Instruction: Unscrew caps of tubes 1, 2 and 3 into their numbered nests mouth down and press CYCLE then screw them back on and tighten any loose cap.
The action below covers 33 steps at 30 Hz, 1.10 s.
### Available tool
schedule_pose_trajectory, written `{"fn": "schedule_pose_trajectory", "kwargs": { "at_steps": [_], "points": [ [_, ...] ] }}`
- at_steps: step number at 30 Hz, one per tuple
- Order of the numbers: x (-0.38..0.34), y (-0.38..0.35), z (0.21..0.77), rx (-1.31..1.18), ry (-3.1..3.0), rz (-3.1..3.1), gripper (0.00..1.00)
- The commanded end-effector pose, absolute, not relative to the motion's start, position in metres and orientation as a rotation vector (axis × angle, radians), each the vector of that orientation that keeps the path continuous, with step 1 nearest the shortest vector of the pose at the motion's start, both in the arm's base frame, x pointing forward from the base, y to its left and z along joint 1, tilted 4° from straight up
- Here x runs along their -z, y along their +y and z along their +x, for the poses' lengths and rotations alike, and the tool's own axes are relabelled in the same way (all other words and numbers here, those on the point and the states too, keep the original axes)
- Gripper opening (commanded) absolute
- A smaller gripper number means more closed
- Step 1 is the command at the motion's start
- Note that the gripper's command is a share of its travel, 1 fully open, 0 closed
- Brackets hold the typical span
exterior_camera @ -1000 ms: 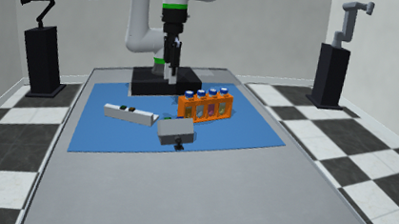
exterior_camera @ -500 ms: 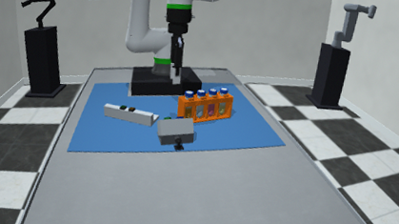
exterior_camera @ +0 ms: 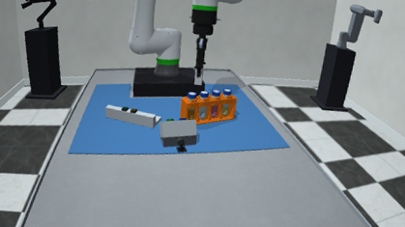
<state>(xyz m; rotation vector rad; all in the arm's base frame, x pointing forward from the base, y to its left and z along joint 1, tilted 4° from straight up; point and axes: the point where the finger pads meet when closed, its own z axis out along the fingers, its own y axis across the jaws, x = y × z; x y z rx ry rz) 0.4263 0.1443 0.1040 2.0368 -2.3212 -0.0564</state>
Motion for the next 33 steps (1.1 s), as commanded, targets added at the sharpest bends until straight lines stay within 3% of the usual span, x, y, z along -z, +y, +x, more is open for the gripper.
{"fn": "schedule_pose_trajectory", "kwargs": {
  "at_steps": [1,14,33],
  "points": [
    [-0.104,0.174,0.423,0.048,-2.325,2.032,0.35],
    [-0.104,0.265,0.408,0.048,-2.325,2.032,0.35],
    [-0.074,0.265,0.407,0.048,-2.325,2.032,0.35]
  ]
}}
